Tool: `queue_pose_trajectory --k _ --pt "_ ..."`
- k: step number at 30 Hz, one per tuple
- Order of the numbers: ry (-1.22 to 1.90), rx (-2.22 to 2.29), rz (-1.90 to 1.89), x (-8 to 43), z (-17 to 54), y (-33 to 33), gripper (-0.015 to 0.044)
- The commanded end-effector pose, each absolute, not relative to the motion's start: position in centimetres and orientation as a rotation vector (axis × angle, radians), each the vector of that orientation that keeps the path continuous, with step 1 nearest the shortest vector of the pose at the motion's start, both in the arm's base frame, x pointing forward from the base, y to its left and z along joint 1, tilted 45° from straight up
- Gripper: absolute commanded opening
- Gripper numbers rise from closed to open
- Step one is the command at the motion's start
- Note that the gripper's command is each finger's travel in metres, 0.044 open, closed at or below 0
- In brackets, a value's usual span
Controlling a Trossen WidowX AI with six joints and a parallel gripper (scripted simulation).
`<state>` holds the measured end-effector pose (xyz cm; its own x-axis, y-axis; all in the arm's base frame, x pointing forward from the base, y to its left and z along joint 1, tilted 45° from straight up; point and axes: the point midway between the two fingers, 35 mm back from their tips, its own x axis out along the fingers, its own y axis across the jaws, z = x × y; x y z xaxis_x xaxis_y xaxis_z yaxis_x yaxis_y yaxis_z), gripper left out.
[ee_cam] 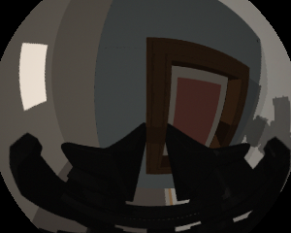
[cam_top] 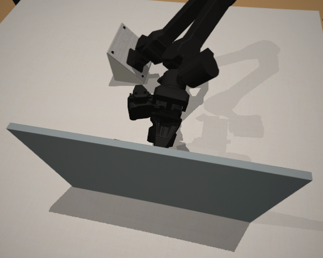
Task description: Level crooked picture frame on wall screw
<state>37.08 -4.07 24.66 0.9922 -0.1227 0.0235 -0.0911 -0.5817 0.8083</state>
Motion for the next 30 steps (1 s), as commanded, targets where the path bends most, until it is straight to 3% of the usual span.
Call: queue_pose_trajectory --k 1,30 --pt "-0.165 2.197 -0.040 37.04 24.85 -4.25 0.0000" --pt "-0.165 2.197 -0.040 37.03 24.60 -4.44 0.0000"
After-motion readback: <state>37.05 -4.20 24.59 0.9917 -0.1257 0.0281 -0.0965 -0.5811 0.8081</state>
